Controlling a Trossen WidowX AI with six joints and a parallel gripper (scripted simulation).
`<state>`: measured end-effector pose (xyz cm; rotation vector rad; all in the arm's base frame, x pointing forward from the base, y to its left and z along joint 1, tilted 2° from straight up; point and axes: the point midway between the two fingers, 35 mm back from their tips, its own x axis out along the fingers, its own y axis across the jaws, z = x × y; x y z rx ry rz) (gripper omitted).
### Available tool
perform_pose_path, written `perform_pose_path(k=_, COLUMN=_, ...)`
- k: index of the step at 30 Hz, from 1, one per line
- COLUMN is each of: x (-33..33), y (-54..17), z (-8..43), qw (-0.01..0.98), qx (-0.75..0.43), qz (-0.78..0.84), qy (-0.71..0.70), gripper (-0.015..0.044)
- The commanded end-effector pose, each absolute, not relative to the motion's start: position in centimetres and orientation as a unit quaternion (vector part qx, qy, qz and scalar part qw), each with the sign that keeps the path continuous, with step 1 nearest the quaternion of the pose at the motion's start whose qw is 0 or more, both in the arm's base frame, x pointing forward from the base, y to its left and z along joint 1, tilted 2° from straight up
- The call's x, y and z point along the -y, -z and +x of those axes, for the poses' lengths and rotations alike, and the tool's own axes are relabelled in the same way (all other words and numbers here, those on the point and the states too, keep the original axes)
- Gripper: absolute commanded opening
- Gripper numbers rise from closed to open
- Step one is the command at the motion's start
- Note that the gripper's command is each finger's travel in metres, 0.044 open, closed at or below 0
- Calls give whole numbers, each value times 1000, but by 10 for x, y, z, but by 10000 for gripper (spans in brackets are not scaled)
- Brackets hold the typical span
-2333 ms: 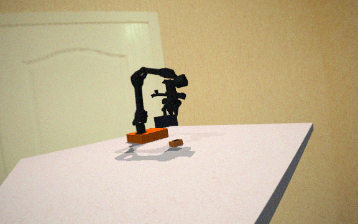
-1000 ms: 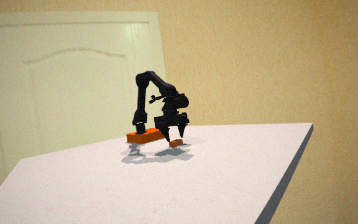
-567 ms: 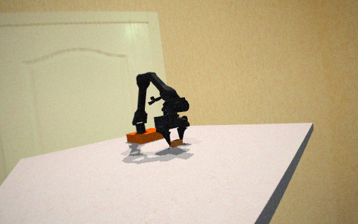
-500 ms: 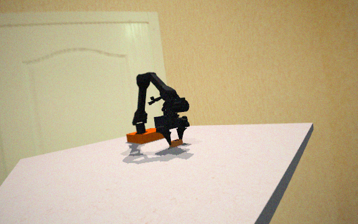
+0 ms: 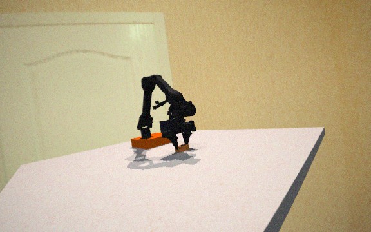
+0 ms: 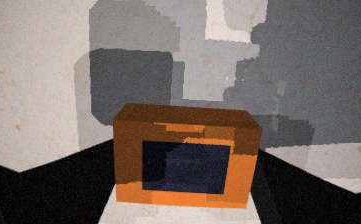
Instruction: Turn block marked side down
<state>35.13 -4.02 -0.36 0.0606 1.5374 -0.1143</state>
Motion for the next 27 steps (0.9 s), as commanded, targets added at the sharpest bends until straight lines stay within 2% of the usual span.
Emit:
perform_pose_path(k=1, x=40, y=5, z=351, qw=716, qx=-695, qz=29, qy=51, gripper=195)
perform_pose_path(k=6, x=40, y=5, z=351, qw=716, qx=-695, qz=29, qy=51, gripper=162)
perform_pose_path(k=12, x=39, y=-24, z=350, qw=716, qx=-695, qz=29, qy=51, gripper=5)
perform_pose_path(k=27, x=39, y=-18, z=353, qw=767, qx=-639, qz=26, qy=52, gripper=0)
